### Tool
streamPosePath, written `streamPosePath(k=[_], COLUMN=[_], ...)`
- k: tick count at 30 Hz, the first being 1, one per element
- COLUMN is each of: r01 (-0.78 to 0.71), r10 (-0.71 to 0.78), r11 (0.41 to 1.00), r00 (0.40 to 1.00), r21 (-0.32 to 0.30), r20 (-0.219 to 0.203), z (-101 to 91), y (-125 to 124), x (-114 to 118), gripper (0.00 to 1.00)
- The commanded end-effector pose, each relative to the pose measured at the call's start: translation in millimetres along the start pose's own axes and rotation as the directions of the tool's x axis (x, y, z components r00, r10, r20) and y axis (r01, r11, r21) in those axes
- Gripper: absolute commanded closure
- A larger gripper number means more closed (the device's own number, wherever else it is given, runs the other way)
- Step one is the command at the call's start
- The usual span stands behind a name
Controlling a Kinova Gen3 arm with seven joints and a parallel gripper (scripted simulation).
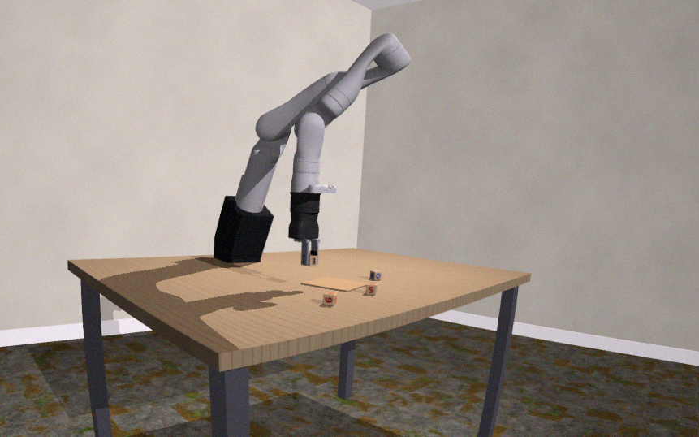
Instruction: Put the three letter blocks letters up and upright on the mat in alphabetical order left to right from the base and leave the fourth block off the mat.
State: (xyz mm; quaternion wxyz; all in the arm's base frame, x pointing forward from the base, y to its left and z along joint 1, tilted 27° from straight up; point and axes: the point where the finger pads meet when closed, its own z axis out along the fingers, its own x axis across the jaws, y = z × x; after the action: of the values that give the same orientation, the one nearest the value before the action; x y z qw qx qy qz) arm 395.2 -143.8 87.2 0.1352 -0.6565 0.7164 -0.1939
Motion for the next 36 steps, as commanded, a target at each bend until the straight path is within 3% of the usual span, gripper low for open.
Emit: streamPosePath(k=[1, 15, 36], r01=[0.004, 0.005, 0.002], r10=[-0.005, -0.005, -0.002], r11=[1.000, 1.000, 1.000], r00=[1.000, 1.000, 1.000], r21=[-0.008, -0.014, -0.012], r20=[-0.010, -0.018, -0.018], z=[18.5, 56.7, 58.0], y=[6, 9, 9], x=[6, 9, 9], gripper=[0.51, 0.51, 0.51])
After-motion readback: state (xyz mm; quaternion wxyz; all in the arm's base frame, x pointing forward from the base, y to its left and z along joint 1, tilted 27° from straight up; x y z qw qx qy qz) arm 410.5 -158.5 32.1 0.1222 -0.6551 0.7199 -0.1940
